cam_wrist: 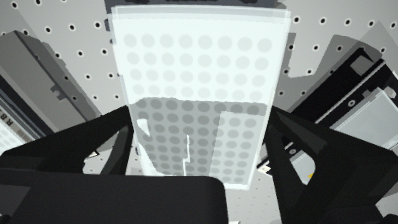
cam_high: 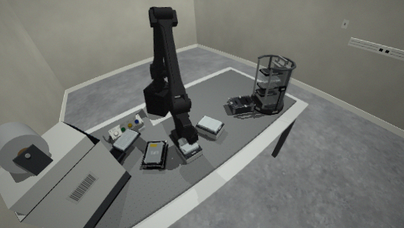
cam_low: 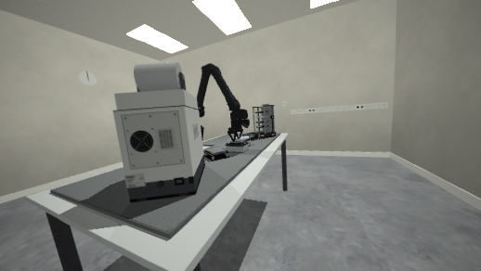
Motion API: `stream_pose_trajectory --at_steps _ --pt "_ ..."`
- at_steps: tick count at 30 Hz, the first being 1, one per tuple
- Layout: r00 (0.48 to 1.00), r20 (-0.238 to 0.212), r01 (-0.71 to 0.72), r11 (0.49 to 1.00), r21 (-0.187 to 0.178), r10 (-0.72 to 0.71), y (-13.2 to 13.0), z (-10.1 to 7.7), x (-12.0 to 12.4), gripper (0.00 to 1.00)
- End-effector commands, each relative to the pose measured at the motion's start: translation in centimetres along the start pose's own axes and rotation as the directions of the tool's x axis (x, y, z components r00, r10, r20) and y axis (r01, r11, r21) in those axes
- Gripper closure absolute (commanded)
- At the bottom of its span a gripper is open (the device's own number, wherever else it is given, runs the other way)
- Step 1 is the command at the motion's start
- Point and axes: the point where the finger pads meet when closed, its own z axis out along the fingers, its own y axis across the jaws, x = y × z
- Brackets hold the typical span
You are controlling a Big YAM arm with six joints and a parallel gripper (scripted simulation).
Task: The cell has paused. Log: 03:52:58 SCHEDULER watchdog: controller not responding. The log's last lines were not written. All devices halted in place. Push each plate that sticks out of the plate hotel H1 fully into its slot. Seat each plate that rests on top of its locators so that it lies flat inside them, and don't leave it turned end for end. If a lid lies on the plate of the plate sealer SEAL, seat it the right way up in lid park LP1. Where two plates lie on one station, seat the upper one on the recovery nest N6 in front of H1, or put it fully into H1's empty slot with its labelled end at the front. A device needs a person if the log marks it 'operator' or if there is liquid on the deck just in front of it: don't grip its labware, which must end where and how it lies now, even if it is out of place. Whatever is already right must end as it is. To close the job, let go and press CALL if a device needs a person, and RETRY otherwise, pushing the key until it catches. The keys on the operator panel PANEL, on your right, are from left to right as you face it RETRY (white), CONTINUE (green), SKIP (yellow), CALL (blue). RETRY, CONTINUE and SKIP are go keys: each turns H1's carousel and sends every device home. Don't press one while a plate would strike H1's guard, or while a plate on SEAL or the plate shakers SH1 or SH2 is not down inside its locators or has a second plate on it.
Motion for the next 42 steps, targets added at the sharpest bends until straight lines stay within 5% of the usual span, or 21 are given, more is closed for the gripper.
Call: stream_pose_trajectory --at_steps 1,42 --pt "0.999 0.039 0.006 1.000 0.010 -0.006 -0.74 -1.94 -1.53 0.16" --pt "0.999 0.049 0.010 1.000 0.012 -0.010 -0.74 -2.16 -2.23 0.16"
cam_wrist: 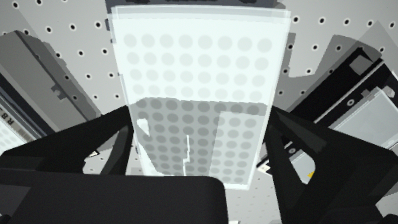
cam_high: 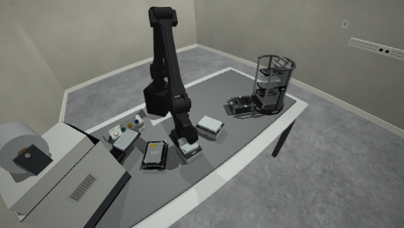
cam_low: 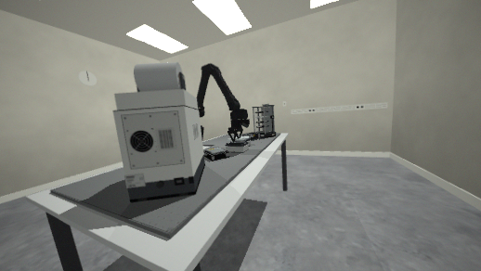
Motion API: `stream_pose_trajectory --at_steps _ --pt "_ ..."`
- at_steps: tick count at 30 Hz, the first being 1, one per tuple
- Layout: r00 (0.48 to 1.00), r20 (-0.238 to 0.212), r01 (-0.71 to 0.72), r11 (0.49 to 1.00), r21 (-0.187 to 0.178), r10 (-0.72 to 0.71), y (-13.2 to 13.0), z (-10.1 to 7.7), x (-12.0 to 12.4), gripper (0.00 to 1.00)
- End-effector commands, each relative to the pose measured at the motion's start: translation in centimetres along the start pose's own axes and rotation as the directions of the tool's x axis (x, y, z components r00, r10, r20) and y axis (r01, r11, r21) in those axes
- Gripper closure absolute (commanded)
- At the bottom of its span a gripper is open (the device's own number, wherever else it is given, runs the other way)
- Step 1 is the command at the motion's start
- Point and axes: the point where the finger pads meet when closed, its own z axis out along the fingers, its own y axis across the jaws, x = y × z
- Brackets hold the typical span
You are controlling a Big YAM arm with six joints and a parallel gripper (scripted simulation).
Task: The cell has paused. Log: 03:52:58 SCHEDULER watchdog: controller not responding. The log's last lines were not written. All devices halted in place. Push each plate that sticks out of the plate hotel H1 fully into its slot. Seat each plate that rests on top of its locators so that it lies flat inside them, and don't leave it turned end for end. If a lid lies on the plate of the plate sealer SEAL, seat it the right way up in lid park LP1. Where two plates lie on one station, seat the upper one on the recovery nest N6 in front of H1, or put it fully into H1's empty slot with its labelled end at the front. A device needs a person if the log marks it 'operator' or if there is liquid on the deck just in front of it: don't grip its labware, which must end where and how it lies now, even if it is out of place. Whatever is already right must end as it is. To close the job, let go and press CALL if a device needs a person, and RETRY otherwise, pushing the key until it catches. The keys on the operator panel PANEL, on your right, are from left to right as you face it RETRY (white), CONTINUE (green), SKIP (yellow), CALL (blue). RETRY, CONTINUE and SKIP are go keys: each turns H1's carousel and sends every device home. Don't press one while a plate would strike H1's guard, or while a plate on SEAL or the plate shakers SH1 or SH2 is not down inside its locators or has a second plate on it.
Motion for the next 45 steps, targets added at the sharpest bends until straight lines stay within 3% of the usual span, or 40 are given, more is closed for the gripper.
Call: stream_pose_trajectory --at_steps 1,24,29,30,45 --pt "0.999 0.049 0.009 1.000 0.012 -0.010 -0.7 -2.0 -2.2 0.16" --pt "0.998 0.055 0.008 1.000 0.013 -0.009 -0.9 -3.8 -2.5 0.16" --pt "0.999 0.053 0.012 1.000 0.012 -0.012 -0.7 -3.7 -2.5 0.16" --pt "1.000 0.022 0.007 1.000 0.006 -0.007 -0.6 -2.6 -1.4 0.16" --pt "1.000 0.011 0.005 1.000 0.004 -0.005 -0.4 -2.6 -0.1 0.16"
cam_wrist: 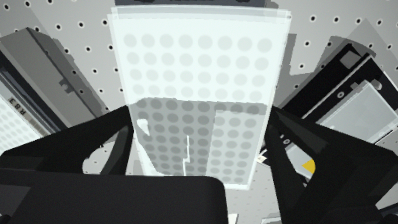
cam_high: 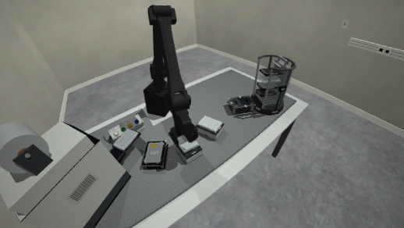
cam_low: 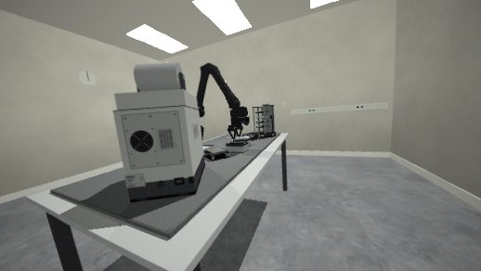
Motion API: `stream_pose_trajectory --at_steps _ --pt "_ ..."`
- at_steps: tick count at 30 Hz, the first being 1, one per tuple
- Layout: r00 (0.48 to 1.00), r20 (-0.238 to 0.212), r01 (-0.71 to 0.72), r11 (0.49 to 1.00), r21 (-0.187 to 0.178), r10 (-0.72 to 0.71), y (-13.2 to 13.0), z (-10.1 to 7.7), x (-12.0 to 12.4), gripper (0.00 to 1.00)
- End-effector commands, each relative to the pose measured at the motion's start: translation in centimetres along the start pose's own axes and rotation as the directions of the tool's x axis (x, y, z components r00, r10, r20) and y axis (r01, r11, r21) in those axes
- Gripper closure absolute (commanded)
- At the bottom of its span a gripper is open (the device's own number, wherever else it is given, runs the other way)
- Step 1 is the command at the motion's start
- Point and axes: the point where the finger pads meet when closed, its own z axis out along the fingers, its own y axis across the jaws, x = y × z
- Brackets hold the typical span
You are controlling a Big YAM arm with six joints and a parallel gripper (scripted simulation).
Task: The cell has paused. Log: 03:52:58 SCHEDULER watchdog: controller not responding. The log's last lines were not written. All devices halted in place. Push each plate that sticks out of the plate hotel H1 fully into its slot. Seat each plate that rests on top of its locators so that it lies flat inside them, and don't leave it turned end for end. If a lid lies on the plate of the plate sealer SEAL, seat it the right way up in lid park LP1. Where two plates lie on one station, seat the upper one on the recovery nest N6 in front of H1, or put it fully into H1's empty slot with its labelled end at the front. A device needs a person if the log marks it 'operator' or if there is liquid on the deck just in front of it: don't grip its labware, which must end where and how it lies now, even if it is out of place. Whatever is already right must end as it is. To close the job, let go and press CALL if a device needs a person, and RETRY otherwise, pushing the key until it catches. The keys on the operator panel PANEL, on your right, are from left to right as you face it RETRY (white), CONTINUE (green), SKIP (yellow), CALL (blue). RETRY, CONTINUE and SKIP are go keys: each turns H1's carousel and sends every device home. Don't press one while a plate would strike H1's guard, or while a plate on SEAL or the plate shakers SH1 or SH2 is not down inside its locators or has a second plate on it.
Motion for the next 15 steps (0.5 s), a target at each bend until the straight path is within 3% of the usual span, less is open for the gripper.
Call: stream_pose_trajectory --at_steps 1,2,14,15 --pt "1.000 0.009 0.004 1.000 0.003 -0.004 -0.4 -1.0 0.0 0.16" --pt "1.000 0.024 0.005 1.000 0.004 -0.005 -0.2 -0.8 -1.1 0.16" --pt "1.000 0.024 0.005 1.000 0.004 -0.005 -0.2 -0.8 -1.1 0.16" --pt "1.000 0.016 0.003 0.999 -0.032 -0.002 -0.8 -0.5 -1.4 0.16"
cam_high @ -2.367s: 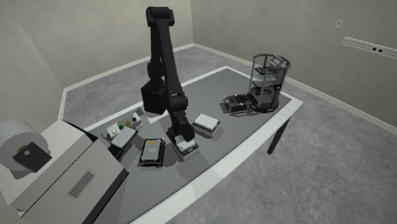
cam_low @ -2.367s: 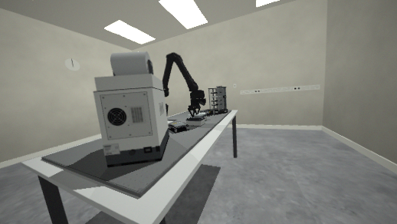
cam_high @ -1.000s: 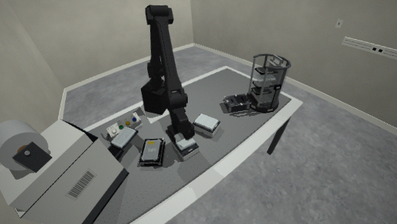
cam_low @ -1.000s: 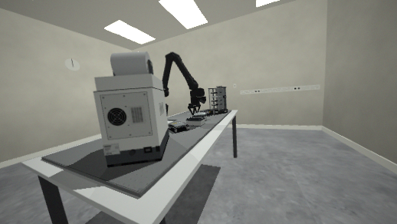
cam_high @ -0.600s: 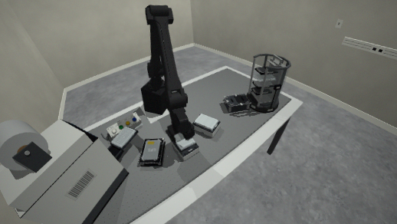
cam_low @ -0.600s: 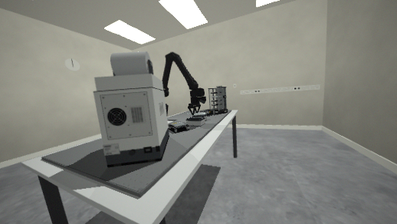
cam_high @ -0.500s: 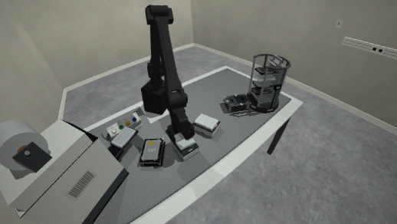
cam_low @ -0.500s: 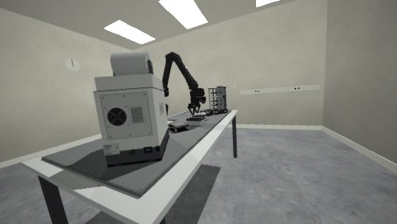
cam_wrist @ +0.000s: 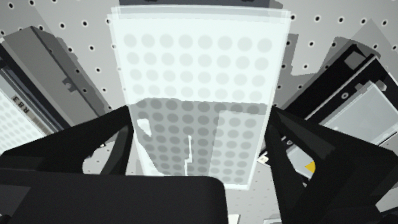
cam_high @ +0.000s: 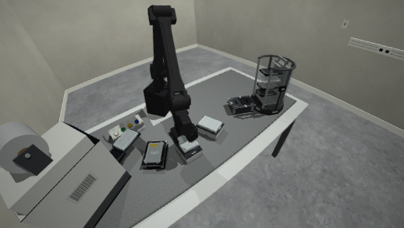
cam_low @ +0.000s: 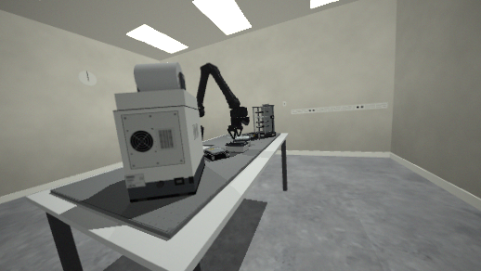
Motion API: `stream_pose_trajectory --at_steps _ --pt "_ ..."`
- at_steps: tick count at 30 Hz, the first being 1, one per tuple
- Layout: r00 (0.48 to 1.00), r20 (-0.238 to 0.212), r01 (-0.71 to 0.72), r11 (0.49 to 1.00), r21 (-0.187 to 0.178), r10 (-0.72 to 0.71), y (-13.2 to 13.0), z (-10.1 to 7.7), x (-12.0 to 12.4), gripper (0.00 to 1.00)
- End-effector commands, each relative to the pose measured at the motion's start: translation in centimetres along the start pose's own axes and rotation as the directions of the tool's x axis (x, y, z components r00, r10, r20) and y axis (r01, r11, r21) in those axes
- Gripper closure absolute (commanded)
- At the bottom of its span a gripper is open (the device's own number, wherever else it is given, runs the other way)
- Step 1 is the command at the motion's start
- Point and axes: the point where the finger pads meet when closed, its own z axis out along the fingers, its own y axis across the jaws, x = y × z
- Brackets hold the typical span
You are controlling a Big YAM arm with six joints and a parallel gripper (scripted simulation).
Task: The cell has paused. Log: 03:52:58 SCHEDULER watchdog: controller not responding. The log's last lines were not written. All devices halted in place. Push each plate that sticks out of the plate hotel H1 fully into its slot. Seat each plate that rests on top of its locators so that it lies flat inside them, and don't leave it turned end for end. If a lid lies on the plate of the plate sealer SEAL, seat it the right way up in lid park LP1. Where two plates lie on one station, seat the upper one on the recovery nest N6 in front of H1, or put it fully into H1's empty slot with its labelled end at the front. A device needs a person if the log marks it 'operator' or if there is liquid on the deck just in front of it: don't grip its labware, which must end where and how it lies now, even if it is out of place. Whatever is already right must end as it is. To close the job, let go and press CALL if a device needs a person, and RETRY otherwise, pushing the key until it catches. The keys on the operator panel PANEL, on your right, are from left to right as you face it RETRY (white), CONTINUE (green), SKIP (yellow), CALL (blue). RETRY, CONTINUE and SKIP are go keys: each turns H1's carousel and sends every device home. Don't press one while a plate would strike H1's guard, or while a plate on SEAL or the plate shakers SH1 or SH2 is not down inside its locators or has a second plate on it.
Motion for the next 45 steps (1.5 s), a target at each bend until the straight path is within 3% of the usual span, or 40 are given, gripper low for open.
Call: stream_pose_trajectory --at_steps 1,3,4,5,9,11,12,21,22,25,29,45 --pt "1.000 0.016 0.003 0.999 -0.051 -0.002 -0.9 -0.4 -1.5 0.16" --pt "1.000 0.016 0.003 0.999 -0.051 -0.002 -0.9 -0.4 -1.5 0.16" --pt "1.000 0.016 0.003 0.996 -0.084 -0.002 -0.9 -0.4 -1.4 0.16" --pt "1.000 0.016 0.003 0.996 -0.087 -0.002 -0.8 -0.3 -1.4 0.16" --pt "0.999 0.038 0.035 0.996 -0.086 -0.031 0.7 -1.2 -1.9 0.16" --pt "0.999 0.041 0.035 0.996 -0.084 -0.032 0.7 -1.2 -2.0 0.16" --pt "1.000 0.023 0.007 0.996 -0.085 -0.005 0.1 -0.4 -1.1 0.16" --pt "1.000 0.023 0.007 0.996 -0.085 -0.005 0.1 -0.4 -1.1 0.16" --pt "0.999 0.040 0.030 0.996 -0.084 -0.027 0.5 -1.2 -2.1 0.16" --pt "0.999 0.041 0.032 0.996 -0.084 -0.028 0.5 -1.2 -2.2 0.16" --pt "0.999 0.029 0.031 0.996 -0.086 -0.029 0.5 0.3 -2.0 0.16" --pt "0.999 0.039 0.025 0.996 -0.084 -0.022 0.4 0.7 -2.3 0.16"
